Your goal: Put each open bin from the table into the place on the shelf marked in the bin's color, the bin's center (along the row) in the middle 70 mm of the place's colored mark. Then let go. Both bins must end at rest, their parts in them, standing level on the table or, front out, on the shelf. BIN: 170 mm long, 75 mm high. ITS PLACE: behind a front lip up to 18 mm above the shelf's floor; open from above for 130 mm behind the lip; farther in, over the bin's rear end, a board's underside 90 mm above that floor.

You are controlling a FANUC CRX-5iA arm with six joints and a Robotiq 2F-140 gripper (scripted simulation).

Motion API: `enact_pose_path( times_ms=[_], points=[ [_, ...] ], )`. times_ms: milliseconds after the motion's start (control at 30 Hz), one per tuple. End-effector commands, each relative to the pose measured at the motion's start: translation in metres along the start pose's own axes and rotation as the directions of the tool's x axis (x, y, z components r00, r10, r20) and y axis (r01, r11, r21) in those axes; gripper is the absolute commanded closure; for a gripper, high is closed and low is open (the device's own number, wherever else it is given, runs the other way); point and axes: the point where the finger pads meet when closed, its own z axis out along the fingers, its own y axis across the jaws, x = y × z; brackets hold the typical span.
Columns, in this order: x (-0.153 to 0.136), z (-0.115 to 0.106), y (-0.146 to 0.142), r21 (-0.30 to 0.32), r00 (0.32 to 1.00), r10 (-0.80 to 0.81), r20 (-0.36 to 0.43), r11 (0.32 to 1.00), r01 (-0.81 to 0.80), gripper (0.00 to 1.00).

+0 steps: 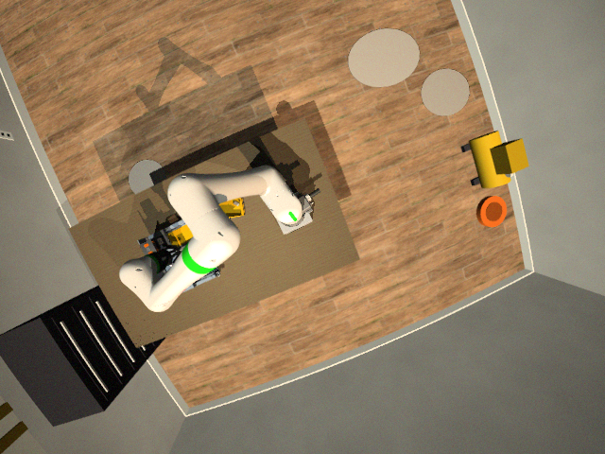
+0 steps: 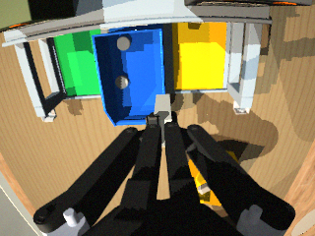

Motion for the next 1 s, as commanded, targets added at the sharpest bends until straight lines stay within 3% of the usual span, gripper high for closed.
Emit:
enact_pose_path(
  times_ms=[0, 600, 967],
  points=[
    [0.000, 0.000, 0.000, 0.000, 1.000, 0.000, 0.000, 1.000, 0.000, 1.00],
    [-0.001, 0.000, 0.000, 0.000, 1.000, 0.011, -0.001, 1.000, -0.011, 1.00],
    [-0.025, 0.005, -0.014, 0.003, 0.936, 0.351, -0.015, 0.936, -0.351, 1.00]
  ],
)
